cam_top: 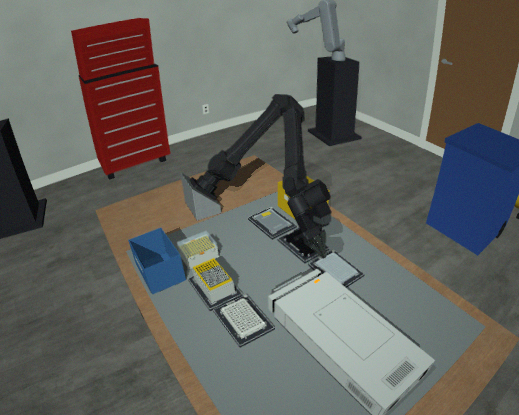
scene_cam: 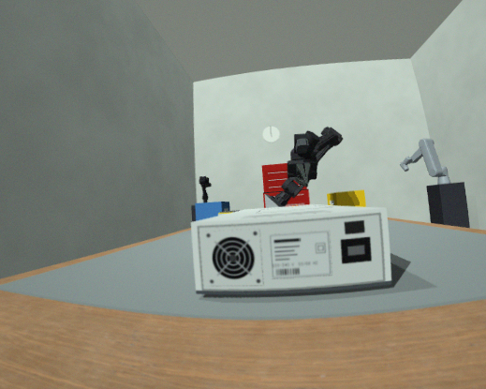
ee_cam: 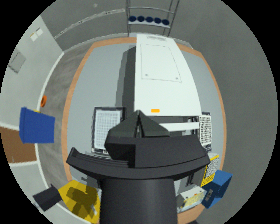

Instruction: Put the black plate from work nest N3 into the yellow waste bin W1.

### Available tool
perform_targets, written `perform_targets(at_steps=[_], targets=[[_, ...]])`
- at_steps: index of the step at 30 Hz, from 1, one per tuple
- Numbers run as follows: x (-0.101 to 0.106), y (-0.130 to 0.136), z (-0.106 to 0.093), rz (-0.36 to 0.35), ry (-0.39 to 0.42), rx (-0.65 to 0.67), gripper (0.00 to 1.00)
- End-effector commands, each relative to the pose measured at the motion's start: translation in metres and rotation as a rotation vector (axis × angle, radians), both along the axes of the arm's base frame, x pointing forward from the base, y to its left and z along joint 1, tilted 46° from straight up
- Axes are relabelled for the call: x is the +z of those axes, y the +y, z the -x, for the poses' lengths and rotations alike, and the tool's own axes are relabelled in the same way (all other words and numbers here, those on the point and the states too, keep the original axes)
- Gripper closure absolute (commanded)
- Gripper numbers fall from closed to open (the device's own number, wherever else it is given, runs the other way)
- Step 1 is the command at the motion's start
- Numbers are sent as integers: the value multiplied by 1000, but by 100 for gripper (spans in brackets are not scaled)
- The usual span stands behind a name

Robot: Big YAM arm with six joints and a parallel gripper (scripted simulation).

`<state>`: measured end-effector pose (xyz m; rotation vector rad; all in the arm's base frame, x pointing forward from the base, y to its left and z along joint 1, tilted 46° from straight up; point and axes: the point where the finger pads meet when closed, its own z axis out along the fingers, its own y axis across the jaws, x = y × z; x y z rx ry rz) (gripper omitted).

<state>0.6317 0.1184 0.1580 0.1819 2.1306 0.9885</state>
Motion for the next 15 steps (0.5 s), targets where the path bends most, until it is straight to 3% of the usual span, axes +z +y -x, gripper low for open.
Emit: perform_targets(at_steps=[1,4,5,6,7,8,9,10,13,15], targets=[[1,-20,-11,92,6,18,100],[-4,-23,-10,89,9,24,100],[-7,-3,-5,116,30,66,100],[-9,-7,-3,131,45,72,100],[-12,-34,-5,126,47,38,100],[-34,-39,11,125,87,40,100],[-39,-42,14,124,93,40,100],[-19,-47,-1,151,71,44,100],[-32,-56,10,160,101,55,100],[-29,-65,9,195,123,68,100]])
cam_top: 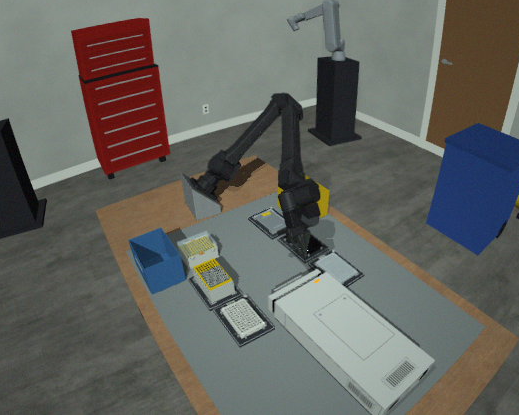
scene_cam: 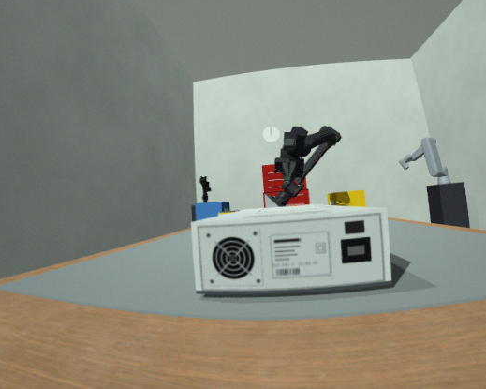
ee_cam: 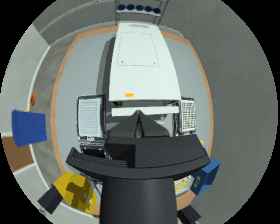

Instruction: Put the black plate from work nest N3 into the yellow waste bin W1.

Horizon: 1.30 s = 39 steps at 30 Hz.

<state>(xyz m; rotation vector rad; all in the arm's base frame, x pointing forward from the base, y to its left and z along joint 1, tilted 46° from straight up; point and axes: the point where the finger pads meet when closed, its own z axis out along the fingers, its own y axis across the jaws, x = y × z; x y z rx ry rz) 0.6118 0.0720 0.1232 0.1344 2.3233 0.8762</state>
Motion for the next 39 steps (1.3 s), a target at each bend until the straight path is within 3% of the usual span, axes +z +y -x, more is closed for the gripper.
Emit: perform_targets(at_steps=[1,6,7,8,9,12,13,14,18,19,21,23,24,25,26,27,28,29,31,33,34,35,37,39], targets=[[3,-22,-8,76,17,38,100],[-5,-32,5,80,37,50,100],[-4,-13,4,100,54,101,100],[-6,-17,7,107,66,108,100],[-2,-44,9,104,59,71,100],[-8,-54,19,122,101,96,100],[-19,-55,40,117,128,98,100],[-14,-62,26,133,133,113,100],[-17,-74,41,146,181,149,100],[-7,-77,44,150,162,148,100],[-19,-84,53,151,216,178,100],[-19,-84,53,151,216,178,100],[-19,-65,57,157,239,239,100],[-19,-68,61,156,248,247,100],[-19,-91,65,152,250,210,100],[-22,-91,87,147,268,211,100],[-22,-92,90,147,268,211,100],[-18,-99,76,149,274,232,100],[-14,-102,92,151,281,239,100],[-16,-109,94,142,314,271,100],[-4,-112,98,153,294,268,100],[-14,-113,103,132,335,295,100],[-3,-118,111,141,326,301,100],[-11,-120,116,118,363,328,100]])
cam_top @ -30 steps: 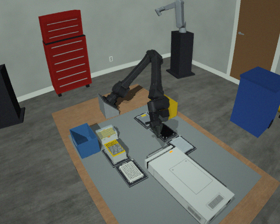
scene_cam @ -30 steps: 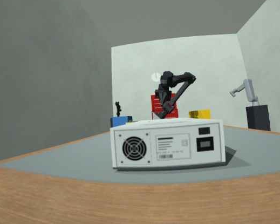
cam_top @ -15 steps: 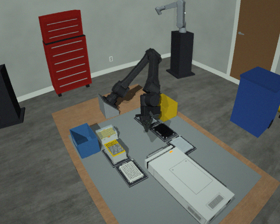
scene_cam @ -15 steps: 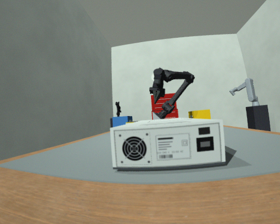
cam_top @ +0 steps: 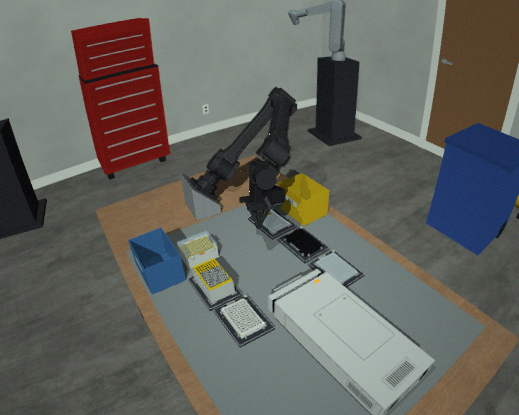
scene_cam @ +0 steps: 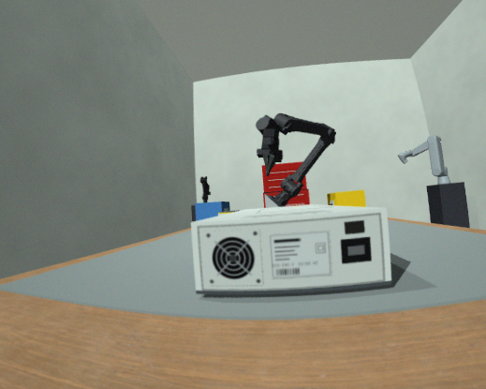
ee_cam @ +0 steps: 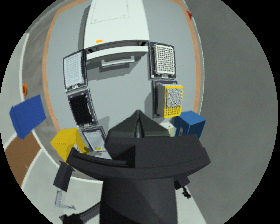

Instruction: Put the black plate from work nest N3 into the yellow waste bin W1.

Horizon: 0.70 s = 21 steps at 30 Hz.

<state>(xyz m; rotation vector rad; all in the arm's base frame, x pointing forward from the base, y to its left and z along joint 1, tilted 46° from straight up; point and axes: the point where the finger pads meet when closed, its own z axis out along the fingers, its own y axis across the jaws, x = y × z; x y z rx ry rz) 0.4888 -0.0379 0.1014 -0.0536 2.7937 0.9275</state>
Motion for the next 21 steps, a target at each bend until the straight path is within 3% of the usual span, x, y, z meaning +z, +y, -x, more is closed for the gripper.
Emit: perform_targets(at_steps=[1,2,3,4,6,7,8,9,10,11,13,15,18,19,21], targets=[[11,-10,-7,4,-28,64,100],[12,6,-4,3,-19,109,100],[15,5,7,3,-15,108,100],[16,-16,6,-17,1,90,100],[26,-20,15,-12,-4,98,100],[18,-15,36,-24,29,98,100],[23,-22,23,-40,28,116,100],[25,-24,27,-45,36,124,100],[40,-26,31,-30,10,125,100],[30,-27,35,-68,53,141,100],[44,-30,44,-62,43,150,100],[40,-32,52,-107,82,172,100],[47,-34,56,-98,75,173,100],[46,-18,57,-132,98,224,100],[50,-32,65,-140,104,205,100]])
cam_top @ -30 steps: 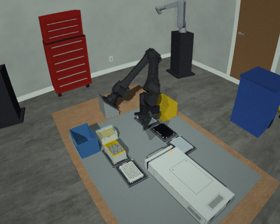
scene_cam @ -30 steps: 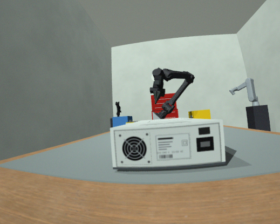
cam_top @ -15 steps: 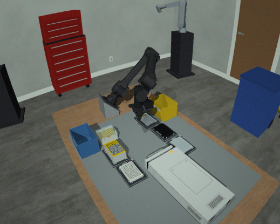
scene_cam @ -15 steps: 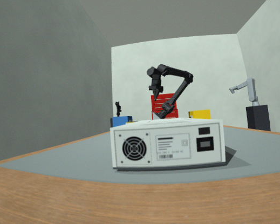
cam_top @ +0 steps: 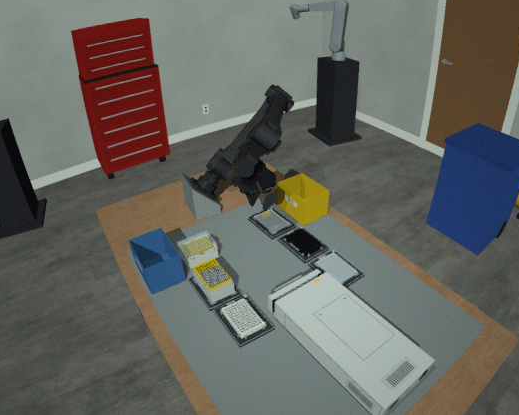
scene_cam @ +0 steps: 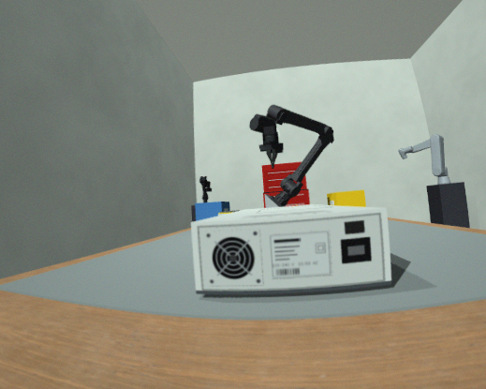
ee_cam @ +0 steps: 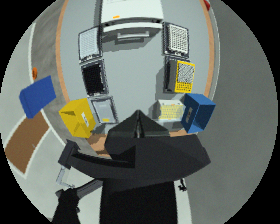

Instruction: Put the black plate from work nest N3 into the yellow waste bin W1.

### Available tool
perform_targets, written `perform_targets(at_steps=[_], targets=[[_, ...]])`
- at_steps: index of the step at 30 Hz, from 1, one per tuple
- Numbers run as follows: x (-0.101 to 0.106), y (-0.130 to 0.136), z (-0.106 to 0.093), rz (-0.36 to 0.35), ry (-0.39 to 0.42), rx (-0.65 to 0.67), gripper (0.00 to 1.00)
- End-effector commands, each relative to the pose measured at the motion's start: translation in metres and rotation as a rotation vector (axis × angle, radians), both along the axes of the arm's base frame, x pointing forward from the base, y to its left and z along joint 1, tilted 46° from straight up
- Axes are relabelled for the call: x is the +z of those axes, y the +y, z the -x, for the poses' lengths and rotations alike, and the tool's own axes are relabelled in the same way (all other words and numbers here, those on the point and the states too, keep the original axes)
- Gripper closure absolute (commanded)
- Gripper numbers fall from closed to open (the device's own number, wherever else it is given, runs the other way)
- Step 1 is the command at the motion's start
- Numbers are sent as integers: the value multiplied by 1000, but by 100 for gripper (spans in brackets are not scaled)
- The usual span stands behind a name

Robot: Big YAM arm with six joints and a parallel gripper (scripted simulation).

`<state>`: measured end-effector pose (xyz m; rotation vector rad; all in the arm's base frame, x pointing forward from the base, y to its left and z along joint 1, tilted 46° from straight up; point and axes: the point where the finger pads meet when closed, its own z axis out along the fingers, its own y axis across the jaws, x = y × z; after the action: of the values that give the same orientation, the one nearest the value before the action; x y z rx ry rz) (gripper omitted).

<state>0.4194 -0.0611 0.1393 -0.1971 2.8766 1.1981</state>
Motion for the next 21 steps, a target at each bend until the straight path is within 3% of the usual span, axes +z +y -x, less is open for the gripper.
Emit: perform_targets(at_steps=[1,3,5,8,19,20,21], targets=[[15,-8,13,-15,-24,37,100],[15,-8,19,-18,-17,37,100],[23,-6,8,-7,-45,52,100],[13,2,6,-20,-19,72,100],[16,-5,7,-11,-31,46,100],[16,11,16,-26,-25,80,0],[17,14,13,-19,-41,80,0]])
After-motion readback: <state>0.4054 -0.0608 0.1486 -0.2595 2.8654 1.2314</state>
